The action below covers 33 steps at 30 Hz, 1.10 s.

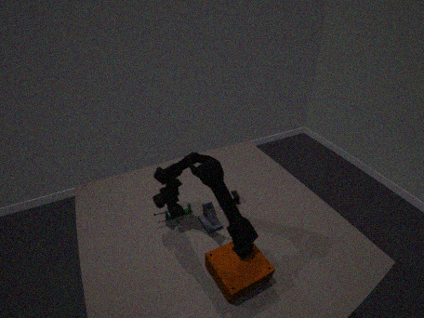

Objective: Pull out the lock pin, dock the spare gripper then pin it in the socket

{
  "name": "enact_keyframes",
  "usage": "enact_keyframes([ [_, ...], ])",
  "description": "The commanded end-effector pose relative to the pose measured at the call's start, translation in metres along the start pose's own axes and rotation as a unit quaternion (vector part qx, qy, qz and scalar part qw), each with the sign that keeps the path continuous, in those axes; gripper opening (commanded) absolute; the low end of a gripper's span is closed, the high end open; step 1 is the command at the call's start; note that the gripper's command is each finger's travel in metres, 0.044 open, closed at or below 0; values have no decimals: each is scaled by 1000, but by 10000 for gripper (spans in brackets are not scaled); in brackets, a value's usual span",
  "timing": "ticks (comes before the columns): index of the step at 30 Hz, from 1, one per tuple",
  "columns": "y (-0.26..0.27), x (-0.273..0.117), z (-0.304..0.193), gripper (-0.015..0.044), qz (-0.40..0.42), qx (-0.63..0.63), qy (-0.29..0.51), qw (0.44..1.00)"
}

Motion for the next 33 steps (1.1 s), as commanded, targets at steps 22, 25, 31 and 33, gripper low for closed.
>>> enact_keyframes([
  [22, 2, 4, -2, 0, 4, -1, 4, 1000],
  [25, 2, 0, -1, 0, 4, -1, 3, 1000],
  [31, 4, -10, 0, 0, 11, 2, 3, 1000],
  [33, 6, -12, 0, 0, 15, 2, 4, 1000],
])
Point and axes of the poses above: the point midway between the two fingers, 35 mm back from their tips, its own x axis out along the fingers, its own y axis across the jaws, z = x × y, the point moved 4 cm from there along -x, back along the fingers, and after that the axes turned 6 degrees about -x, right-handed, at the moved point
